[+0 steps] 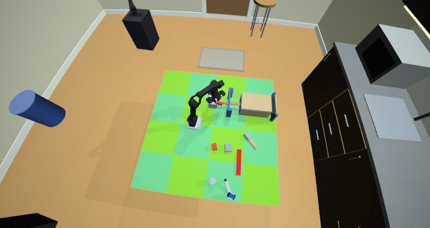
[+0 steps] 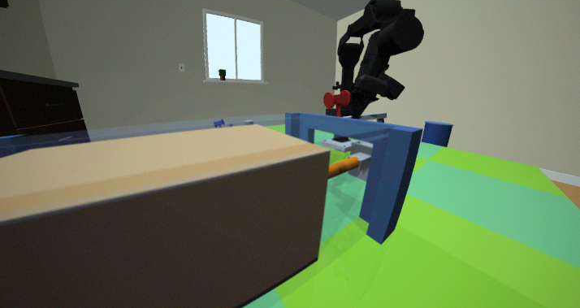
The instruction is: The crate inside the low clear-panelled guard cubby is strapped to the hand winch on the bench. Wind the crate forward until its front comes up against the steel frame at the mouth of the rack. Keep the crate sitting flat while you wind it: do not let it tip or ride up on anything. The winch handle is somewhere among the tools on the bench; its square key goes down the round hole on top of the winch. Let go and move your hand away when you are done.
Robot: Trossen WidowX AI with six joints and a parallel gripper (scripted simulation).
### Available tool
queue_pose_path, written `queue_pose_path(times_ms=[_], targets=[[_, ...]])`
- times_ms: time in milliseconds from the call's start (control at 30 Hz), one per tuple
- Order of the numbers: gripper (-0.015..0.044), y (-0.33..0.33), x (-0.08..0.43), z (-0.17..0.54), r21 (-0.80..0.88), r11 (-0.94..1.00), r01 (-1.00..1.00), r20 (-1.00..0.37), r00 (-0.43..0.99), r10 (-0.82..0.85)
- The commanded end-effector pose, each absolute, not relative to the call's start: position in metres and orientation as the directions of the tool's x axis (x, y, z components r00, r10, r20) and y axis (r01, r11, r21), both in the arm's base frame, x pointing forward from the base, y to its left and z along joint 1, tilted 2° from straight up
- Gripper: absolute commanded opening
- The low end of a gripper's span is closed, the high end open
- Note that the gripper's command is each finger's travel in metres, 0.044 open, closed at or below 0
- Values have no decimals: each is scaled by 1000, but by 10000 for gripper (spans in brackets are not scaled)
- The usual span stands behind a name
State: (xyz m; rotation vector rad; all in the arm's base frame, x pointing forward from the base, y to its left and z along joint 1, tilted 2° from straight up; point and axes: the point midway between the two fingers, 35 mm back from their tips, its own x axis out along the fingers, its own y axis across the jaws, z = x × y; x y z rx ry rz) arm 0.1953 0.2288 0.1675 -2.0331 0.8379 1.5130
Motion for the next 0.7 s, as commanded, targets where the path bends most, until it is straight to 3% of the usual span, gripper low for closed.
queue_pose_path(times_ms=[0,200,667], targets=[[0,230,193,165,-25,-699,-714,-932,269,-242],[0,230,191,169,-40,-697,-716,-894,337,-295],[0,230,193,158,-40,-696,-717,-893,339,-298]])
